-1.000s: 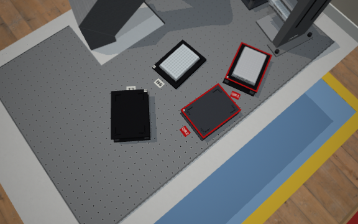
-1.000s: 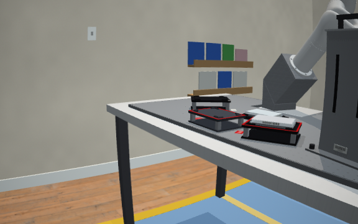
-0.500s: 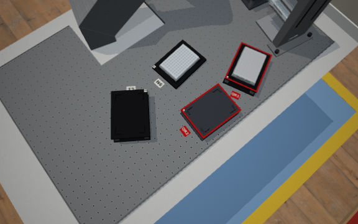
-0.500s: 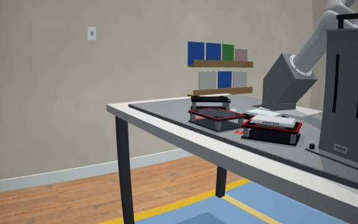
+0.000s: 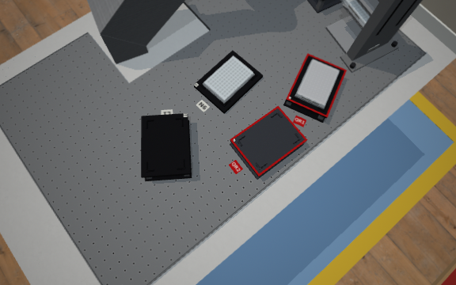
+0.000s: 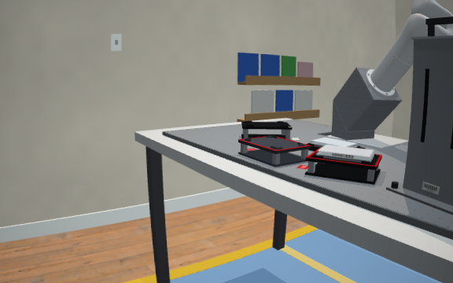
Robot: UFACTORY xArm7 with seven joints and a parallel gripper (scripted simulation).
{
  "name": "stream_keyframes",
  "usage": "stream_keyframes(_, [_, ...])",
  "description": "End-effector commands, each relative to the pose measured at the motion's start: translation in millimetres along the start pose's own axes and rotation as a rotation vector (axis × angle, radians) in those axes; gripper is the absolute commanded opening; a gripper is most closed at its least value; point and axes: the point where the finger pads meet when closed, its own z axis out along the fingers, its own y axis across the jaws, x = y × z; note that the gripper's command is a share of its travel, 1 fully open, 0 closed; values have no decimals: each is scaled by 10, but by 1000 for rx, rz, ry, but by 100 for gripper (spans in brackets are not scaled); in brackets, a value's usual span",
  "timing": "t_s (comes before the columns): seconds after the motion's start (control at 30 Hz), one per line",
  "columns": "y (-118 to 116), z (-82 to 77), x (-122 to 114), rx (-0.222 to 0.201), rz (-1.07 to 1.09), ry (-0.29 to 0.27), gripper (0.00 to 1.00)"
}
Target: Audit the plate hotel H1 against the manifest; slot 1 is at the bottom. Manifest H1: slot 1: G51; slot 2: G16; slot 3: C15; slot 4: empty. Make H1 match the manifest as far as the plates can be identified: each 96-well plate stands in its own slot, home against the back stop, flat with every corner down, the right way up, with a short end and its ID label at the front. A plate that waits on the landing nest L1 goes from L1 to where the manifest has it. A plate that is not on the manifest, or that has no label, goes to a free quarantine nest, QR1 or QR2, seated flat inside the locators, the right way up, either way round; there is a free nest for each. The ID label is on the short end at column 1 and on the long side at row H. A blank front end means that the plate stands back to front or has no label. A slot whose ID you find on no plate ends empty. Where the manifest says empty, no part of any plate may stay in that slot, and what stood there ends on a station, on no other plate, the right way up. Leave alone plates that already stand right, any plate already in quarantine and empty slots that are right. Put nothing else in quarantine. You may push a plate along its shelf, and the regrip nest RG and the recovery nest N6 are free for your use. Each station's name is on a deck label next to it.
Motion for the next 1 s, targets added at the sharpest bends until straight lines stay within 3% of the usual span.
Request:
stream_keyframes(0.0, [-14, -14, -4, 4, -3, -94, 100])
stream_keyframes(0.07, [-14, -14, -4, 4, -3, -94, 100])
stream_keyframes(0.33, [-15, -14, -2, 4, -3, -227, 100])
stream_keyframes(0.77, [-16, -14, -2, 4, -3, -232, 100])
stream_keyframes(0.97, [-16, -209, 44, 4, -3, -232, 100])
